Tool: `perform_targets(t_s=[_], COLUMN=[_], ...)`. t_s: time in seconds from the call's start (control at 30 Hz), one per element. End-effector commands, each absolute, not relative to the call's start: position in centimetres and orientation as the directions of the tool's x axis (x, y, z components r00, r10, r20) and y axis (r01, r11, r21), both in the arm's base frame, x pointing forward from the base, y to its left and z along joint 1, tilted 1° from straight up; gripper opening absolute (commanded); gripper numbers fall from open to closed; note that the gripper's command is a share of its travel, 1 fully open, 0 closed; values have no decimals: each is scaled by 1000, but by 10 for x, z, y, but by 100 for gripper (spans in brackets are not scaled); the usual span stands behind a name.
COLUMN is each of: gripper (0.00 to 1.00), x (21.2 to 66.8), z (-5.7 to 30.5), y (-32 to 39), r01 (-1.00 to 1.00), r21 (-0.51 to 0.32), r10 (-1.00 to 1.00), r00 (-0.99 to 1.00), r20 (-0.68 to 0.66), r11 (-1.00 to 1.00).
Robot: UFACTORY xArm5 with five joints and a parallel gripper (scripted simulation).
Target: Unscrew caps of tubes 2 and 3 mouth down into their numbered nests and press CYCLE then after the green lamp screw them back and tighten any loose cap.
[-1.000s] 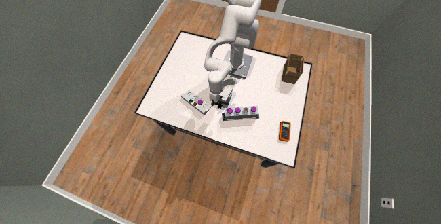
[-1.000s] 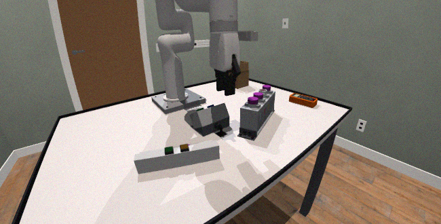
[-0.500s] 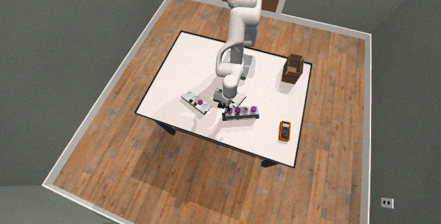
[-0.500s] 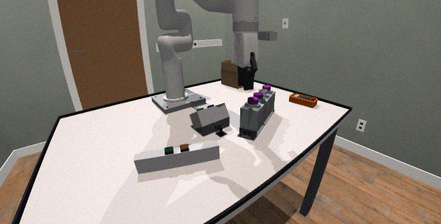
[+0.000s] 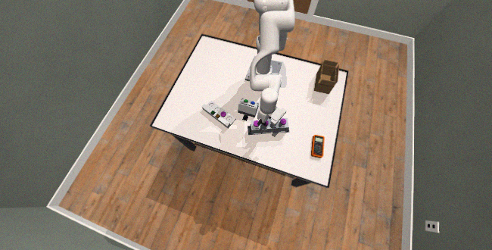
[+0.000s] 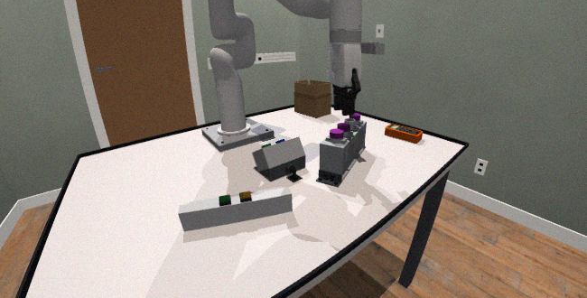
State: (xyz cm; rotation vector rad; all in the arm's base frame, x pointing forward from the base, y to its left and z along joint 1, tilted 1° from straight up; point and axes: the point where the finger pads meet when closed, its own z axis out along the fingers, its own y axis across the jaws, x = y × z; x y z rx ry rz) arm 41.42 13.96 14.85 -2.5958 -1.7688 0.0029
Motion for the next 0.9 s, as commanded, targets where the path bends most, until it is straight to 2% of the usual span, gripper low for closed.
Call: perform_targets(t_s=[0.0,0.47,0.87], gripper=[46,46,46], x=[416,416,416], z=[150,115,114], y=[142,142,142], r01=[931,931,931], r21=[7,7,7], r10=[931,931,931], r00=[366,366,366], r20=[-5,-5,-5], r11=[-366,-366,-366])
